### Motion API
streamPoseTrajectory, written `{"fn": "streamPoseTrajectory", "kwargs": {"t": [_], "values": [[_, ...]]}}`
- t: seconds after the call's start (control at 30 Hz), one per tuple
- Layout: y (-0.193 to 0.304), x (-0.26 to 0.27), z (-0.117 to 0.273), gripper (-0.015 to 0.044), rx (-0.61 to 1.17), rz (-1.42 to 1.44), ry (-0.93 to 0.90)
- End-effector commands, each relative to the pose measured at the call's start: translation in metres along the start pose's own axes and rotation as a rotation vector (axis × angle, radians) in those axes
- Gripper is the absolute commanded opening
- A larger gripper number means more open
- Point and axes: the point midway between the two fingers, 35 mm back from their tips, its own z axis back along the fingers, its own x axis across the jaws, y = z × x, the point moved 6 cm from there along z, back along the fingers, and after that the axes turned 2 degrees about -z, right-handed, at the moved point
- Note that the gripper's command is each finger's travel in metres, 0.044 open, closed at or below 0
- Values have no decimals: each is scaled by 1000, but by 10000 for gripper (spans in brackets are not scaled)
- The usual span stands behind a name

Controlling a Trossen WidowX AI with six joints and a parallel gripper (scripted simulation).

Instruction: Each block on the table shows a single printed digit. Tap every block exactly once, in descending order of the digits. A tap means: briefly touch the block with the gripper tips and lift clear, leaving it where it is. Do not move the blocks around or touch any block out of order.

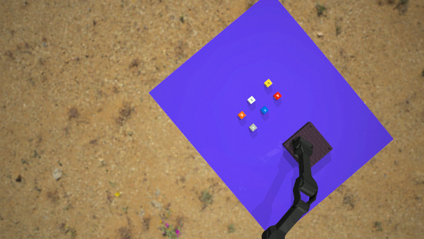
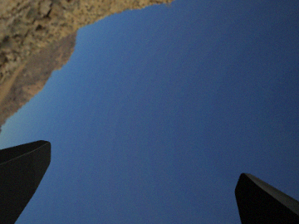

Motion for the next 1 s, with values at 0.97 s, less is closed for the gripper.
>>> {"fn": "streamPoseTrajectory", "kwargs": {"t": [0.97], "values": [[399, 220, 224, 400, 849, -588, -918]]}}
